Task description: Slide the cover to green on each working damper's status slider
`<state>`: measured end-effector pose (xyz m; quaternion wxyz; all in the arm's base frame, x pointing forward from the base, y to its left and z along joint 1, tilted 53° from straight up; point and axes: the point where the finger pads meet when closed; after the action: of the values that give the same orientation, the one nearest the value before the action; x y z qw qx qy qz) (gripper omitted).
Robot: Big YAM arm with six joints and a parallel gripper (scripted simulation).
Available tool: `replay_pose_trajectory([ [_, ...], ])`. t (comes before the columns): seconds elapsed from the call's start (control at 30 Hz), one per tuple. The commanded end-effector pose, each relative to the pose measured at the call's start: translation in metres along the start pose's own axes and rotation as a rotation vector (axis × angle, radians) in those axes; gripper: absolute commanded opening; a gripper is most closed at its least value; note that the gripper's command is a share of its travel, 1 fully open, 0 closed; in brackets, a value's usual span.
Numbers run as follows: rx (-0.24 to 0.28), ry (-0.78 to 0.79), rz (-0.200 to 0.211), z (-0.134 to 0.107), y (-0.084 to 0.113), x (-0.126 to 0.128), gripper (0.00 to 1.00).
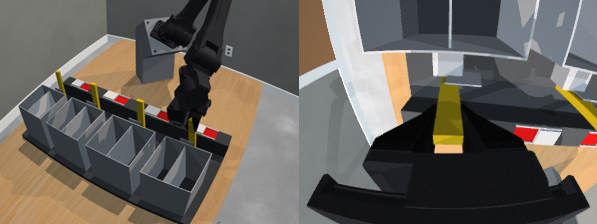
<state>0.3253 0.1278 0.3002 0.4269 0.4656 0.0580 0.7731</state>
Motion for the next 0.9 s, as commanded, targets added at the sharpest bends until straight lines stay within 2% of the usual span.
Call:
replay_pose_trajectory([
  [0.0, 0.024, -0.011, -0.001, -0.0053, -0.0097, -0.0053, 0.17],
  [0.53, 0.008, -0.012, -0.002, -0.0006, -0.007, -0.0109, 0.17],
  [0.87, 0.006, -0.006, 0.03, -0.0009, -0.0069, -0.0141, 0.17],
])
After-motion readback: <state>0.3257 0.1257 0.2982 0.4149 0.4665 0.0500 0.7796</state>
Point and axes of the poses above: the point where the finger pads meet when closed, its own y axis back along the fingers, its own x axis across the jaws, z = x × y, and after that the axes turned 3 degrees about y, right-handed
